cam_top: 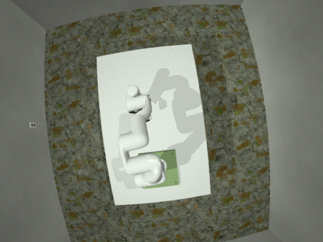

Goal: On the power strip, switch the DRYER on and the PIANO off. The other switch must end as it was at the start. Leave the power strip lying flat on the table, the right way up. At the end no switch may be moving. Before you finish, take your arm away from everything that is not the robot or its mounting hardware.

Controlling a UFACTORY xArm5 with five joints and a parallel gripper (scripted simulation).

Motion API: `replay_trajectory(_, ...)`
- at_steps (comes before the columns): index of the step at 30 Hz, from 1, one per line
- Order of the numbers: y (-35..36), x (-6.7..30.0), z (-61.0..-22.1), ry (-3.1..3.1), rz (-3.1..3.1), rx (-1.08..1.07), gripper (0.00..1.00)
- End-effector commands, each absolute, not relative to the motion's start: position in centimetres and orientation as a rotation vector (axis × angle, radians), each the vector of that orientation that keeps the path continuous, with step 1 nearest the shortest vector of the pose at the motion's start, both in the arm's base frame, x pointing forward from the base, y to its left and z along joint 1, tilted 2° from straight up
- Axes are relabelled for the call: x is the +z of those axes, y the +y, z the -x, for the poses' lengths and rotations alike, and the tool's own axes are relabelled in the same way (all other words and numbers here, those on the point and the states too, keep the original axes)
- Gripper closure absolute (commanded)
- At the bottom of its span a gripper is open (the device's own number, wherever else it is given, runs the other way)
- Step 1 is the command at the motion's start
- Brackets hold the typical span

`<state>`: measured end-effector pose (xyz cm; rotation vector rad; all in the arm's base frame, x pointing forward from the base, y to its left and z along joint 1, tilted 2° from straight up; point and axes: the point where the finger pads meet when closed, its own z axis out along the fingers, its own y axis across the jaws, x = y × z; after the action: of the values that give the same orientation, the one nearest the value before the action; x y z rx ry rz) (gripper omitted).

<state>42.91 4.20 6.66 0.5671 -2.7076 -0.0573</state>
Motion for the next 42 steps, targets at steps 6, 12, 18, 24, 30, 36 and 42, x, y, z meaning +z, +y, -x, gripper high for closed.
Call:
replay_trajectory(6, 4.2, 6.8, -43.0, -2.711, -0.568, -0.057, 0.0)
replay_trajectory(12, 4.2, 6.8, -43.0, -2.711, -0.568, -0.057, 0.0)
replay_trajectory(18, 4.2, 6.8, -43.1, -2.715, -0.563, -0.056, 0.0)
replay_trajectory(24, 3.3, 10.4, -43.9, -2.932, -0.275, -0.005, 0.0)
replay_trajectory(30, 2.5, 13.5, -44.3, -3.101, 0.02, 0.004, 0.0)
replay_trajectory(36, 2.4, 13.9, -44.4, -3.121, 0.06, 0.002, 0.0)
replay_trajectory(42, 2.4, 13.9, -44.4, -3.121, 0.06, 0.002, 0.0)
